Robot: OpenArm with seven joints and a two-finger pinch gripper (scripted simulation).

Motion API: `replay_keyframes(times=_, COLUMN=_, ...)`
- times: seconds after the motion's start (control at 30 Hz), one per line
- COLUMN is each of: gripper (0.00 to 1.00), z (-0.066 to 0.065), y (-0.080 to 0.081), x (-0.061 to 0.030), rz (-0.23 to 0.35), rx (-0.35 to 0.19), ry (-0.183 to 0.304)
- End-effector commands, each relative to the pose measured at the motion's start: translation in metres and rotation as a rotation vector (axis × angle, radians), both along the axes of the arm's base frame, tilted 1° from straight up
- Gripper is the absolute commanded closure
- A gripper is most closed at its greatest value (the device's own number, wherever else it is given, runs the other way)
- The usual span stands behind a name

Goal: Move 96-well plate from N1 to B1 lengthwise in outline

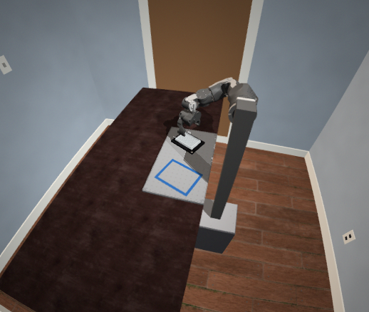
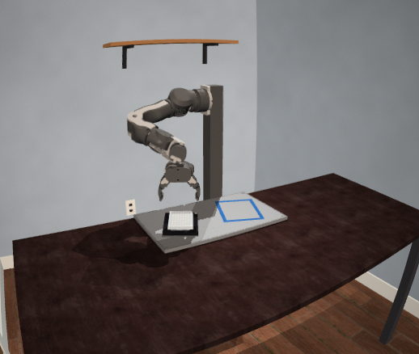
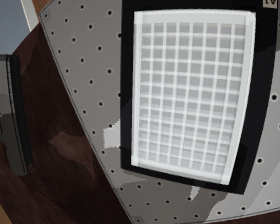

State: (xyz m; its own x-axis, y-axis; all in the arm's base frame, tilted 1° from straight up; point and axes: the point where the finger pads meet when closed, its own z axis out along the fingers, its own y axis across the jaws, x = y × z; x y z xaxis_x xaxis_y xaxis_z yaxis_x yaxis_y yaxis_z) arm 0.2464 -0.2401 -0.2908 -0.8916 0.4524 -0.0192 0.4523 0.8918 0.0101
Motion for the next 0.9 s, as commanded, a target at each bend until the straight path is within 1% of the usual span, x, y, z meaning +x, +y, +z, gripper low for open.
replay_keyframes(times=0.0, gripper=0.23, z=0.001, y=0.0, x=0.0008, rz=0.0, rx=0.0, ry=-0.003)
replay_keyframes(times=0.13, gripper=0.23, z=0.001, y=0.0, x=0.0008, rz=0.0, rx=0.0, ry=-0.003)
replay_keyframes(times=0.3, gripper=0.23, z=-0.054, y=0.001, x=0.0041, rz=-0.002, rx=-0.004, ry=0.0)
replay_keyframes(times=0.7, gripper=0.23, z=-0.054, y=0.001, x=0.0041, rz=-0.002, rx=-0.004, ry=0.0)
replay_keyframes(times=0.87, gripper=0.23, z=-0.065, y=0.002, x=0.0047, rz=-0.002, rx=-0.004, ry=0.0)
